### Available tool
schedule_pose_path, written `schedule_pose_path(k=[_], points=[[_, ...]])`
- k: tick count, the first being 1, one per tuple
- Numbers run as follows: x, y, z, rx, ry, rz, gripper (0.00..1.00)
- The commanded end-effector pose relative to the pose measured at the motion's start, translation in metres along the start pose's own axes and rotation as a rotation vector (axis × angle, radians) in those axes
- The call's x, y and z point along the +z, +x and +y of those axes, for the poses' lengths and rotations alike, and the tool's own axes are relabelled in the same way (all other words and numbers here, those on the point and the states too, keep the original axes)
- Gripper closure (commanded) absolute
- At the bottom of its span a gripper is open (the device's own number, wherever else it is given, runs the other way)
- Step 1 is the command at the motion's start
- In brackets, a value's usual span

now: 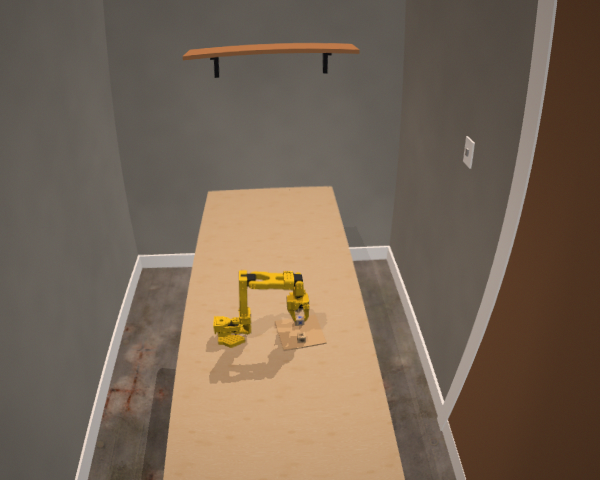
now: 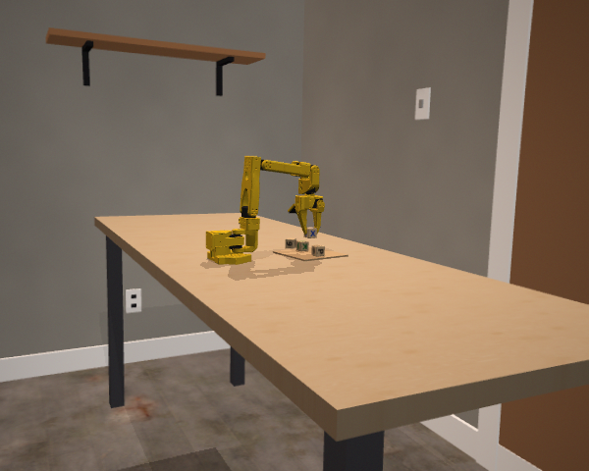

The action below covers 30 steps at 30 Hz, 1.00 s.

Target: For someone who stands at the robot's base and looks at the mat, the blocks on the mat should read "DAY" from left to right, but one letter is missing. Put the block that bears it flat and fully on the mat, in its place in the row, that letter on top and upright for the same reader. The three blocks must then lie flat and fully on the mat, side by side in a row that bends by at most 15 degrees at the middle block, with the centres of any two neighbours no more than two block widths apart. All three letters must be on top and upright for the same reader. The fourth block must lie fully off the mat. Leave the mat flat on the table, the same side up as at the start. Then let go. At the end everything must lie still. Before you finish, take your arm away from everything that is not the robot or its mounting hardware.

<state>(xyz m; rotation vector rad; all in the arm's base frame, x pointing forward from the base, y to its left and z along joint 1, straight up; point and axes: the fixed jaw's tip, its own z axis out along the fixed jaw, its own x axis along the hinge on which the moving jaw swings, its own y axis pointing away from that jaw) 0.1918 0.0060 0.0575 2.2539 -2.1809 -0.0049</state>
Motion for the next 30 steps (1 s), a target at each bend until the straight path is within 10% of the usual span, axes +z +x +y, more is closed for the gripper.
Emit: schedule_pose_path(k=[1, 30], points=[[-0.0086, -0.001, -0.0057, 0.0, 0.059, -0.002, 1.0], [-0.0026, -0.0009, -0.0063, 0.0, 0.059, -0.002, 1.0]])
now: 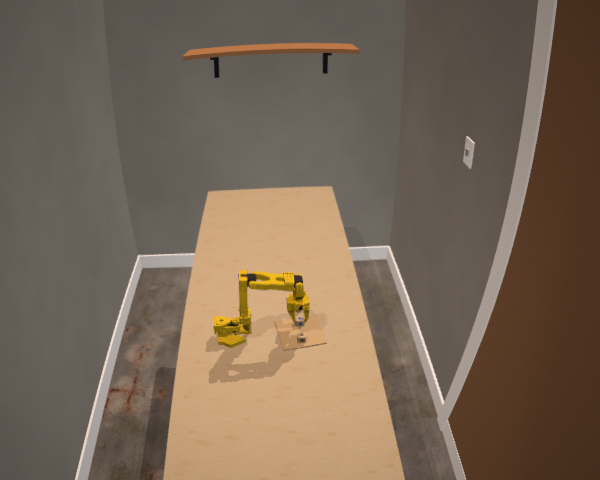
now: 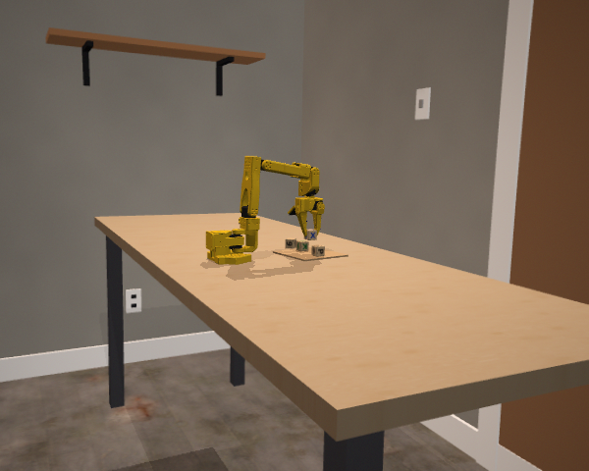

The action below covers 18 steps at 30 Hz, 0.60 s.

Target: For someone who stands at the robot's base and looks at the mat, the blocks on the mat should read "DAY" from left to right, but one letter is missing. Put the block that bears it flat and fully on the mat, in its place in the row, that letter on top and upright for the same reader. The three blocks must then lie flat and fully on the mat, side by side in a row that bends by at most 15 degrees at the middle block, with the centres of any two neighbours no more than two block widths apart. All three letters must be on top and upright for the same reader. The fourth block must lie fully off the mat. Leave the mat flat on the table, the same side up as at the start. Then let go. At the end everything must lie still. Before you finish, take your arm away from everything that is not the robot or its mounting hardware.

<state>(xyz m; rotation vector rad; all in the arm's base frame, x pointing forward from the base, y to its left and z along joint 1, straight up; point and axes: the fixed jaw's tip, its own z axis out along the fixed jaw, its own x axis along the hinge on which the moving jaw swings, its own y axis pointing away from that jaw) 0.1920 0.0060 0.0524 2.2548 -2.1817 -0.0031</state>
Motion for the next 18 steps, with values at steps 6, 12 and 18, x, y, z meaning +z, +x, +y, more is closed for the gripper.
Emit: schedule_pose_path(k=[6, 12, 18], points=[[-0.0064, -0.0008, -0.0061, 0.0, 0.057, -0.002, 1.0], [-0.0024, -0.0008, -0.0063, 0.0, 0.057, -0.002, 1.0], [-0.0017, -0.0008, -0.0063, 0.0, 0.057, -0.002, 1.0]])
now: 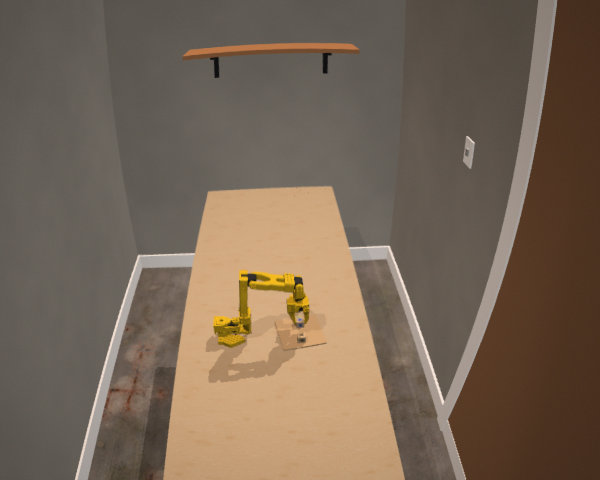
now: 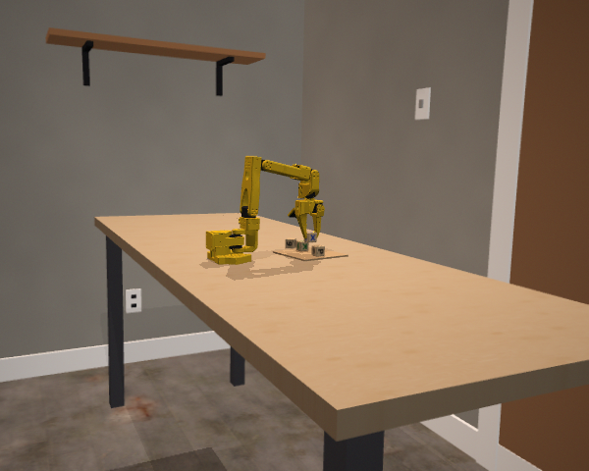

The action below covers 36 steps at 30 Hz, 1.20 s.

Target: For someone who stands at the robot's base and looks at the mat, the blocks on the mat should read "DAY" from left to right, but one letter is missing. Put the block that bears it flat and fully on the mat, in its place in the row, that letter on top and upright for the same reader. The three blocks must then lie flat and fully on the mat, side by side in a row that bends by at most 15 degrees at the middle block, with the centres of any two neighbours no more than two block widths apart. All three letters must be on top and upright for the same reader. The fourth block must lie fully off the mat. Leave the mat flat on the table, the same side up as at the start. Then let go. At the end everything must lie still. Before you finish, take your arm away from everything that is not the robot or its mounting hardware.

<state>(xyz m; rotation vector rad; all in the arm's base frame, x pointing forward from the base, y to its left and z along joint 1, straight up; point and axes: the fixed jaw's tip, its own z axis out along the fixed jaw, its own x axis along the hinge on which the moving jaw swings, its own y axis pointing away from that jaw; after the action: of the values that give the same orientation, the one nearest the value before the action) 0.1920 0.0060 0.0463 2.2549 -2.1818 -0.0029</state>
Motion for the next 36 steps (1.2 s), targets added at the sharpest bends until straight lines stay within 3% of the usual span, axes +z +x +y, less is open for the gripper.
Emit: schedule_pose_path(k=[1, 36], points=[[-0.008, -0.001, -0.006, 0.0, 0.057, -0.002, 1.0], [0.004, -0.001, -0.007, 0.0, 0.057, -0.002, 1.0]])
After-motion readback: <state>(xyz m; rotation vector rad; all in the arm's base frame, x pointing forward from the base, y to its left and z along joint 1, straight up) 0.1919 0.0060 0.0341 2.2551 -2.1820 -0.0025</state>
